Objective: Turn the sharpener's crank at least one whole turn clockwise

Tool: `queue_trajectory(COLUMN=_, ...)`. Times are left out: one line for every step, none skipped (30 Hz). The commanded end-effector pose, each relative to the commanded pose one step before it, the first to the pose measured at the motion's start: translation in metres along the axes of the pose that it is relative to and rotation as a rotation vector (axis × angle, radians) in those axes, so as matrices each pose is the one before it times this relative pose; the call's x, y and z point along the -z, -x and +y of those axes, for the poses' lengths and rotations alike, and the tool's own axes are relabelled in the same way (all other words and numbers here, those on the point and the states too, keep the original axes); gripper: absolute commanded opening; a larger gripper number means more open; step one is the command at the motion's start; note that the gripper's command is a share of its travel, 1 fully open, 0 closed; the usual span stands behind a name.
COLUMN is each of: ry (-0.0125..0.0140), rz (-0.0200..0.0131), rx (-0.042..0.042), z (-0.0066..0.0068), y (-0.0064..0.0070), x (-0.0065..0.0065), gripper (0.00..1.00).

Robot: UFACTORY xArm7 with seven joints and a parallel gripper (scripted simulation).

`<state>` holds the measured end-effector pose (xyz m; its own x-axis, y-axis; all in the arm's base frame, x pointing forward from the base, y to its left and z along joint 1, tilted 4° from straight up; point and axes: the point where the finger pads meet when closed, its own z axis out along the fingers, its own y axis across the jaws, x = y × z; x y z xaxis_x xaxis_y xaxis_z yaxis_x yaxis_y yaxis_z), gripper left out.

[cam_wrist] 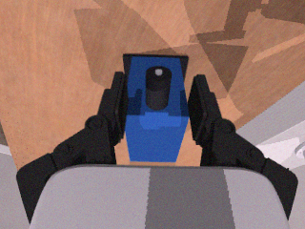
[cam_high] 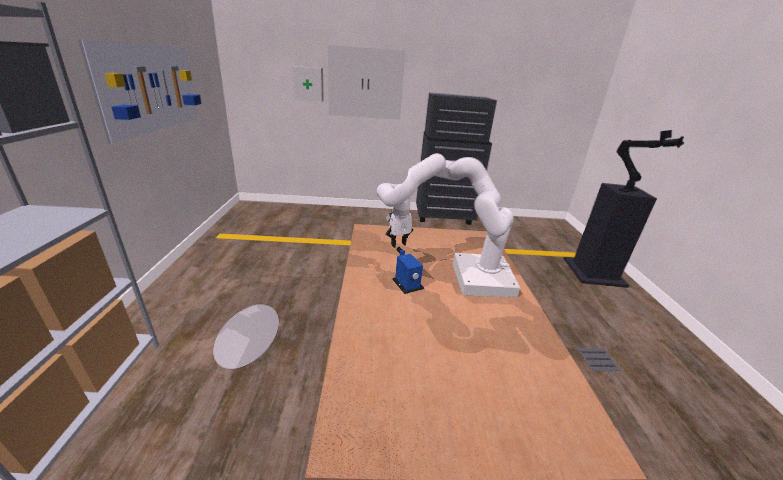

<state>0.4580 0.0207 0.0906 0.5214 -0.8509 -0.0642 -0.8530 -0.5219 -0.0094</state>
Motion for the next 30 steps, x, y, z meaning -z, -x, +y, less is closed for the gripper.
queue_trajectory(ry=-0.00289, rz=0.00193, rx=-0.00002, z=-0.00089, y=-0.00037, x=0.00000, gripper=0.54)
queue_trajectory(ry=0.00000, rz=0.00000, rx=0.00000, z=0.00000, y=0.00000, x=0.00000, gripper=0.54)
queue_trajectory(ry=0.00000, rz=0.00000, rx=0.00000, z=0.00000, y=0.00000, x=0.00000, gripper=0.54)
queue_trajectory(ry=0.00000, rz=0.00000, rx=0.00000, z=0.00000, y=0.00000, x=-0.00052, gripper=0.54)
queue_trajectory(ry=0.00000, rz=0.00000, rx=0.00000, z=0.00000, y=0.00000, x=-0.00058, gripper=0.54)
queue_trajectory(ry=0.00000, rz=0.00000, rx=0.00000, z=0.00000, y=0.00000, x=-0.00064, gripper=0.54)
queue_trajectory(ry=0.00000, rz=0.00000, rx=0.00000, z=0.00000, y=0.00000, x=-0.00070, gripper=0.54)
queue_trajectory(ry=0.00000, rz=0.00000, rx=0.00000, z=0.00000, y=0.00000, x=-0.00077, gripper=0.54)
queue_trajectory(ry=0.00000, rz=0.00000, rx=0.00000, z=0.00000, y=0.00000, x=-0.00082, gripper=0.54)
queue_trajectory(ry=0.00000, rz=0.00000, rx=0.00000, z=0.00000, y=0.00000, x=-0.00088, gripper=0.54)
queue_trajectory(ry=0.00000, rz=0.00000, rx=0.00000, z=0.00000, y=0.00000, x=-0.00093, gripper=0.54)
queue_trajectory(ry=0.00000, rz=0.00000, rx=0.00000, z=0.00000, y=0.00000, x=-0.00098, gripper=0.54)
queue_trajectory(ry=0.00000, rz=0.00000, rx=0.00000, z=0.00000, y=0.00000, x=-0.00102, gripper=0.54)
queue_trajectory(ry=0.00000, rz=0.00000, rx=0.00000, z=0.00000, y=0.00000, x=-0.00107, gripper=0.54)
queue_trajectory(ry=0.00000, rz=0.00000, rx=0.00000, z=0.00000, y=0.00000, x=-0.00111, gripper=0.54)
queue_trajectory(ry=0.00000, rz=0.00000, rx=0.00000, z=0.00000, y=0.00000, x=-0.00114, gripper=0.54)
queue_trajectory(ry=0.00000, rz=0.00000, rx=0.00000, z=0.00000, y=0.00000, x=-0.00116, gripper=0.54)
queue_trajectory(ry=0.00000, rz=0.00000, rx=0.00000, z=0.00000, y=0.00000, x=-0.00119, gripper=0.54)
queue_trajectory(ry=0.00000, rz=0.00000, rx=0.00000, z=0.00000, y=0.00000, x=0.00000, gripper=0.54)
queue_trajectory(ry=0.00000, rz=0.00000, rx=0.00000, z=0.00000, y=0.00000, x=0.00000, gripper=0.54)
queue_trajectory(ry=0.00000, rz=0.00000, rx=0.00000, z=0.00000, y=0.00000, x=-0.00121, gripper=0.54)
queue_trajectory(ry=0.00000, rz=0.00000, rx=0.00000, z=0.00000, y=0.00000, x=-0.00122, gripper=0.54)
queue_trajectory(ry=0.00000, rz=0.00000, rx=0.00000, z=0.00000, y=0.00000, x=-0.00123, gripper=0.54)
queue_trajectory(ry=0.00000, rz=0.00000, rx=0.00000, z=0.00000, y=0.00000, x=-0.00124, gripper=0.54)
queue_trajectory(ry=0.00000, rz=0.00000, rx=0.00000, z=0.00000, y=0.00000, x=-0.00123, gripper=0.54)
queue_trajectory(ry=0.00000, rz=0.00000, rx=0.00000, z=0.00000, y=0.00000, x=-0.00122, gripper=0.54)
queue_trajectory(ry=0.00000, rz=0.00000, rx=0.00000, z=0.00000, y=0.00000, x=-0.00121, gripper=0.54)
queue_trajectory(ry=0.00000, rz=0.00000, rx=0.00000, z=0.00000, y=0.00000, x=-0.00119, gripper=0.54)
queue_trajectory(ry=0.00000, rz=0.00000, rx=0.00000, z=0.00000, y=0.00000, x=-0.00117, gripper=0.54)
queue_trajectory(ry=0.00000, rz=0.00000, rx=0.00000, z=0.00000, y=0.00000, x=-0.00114, gripper=0.54)
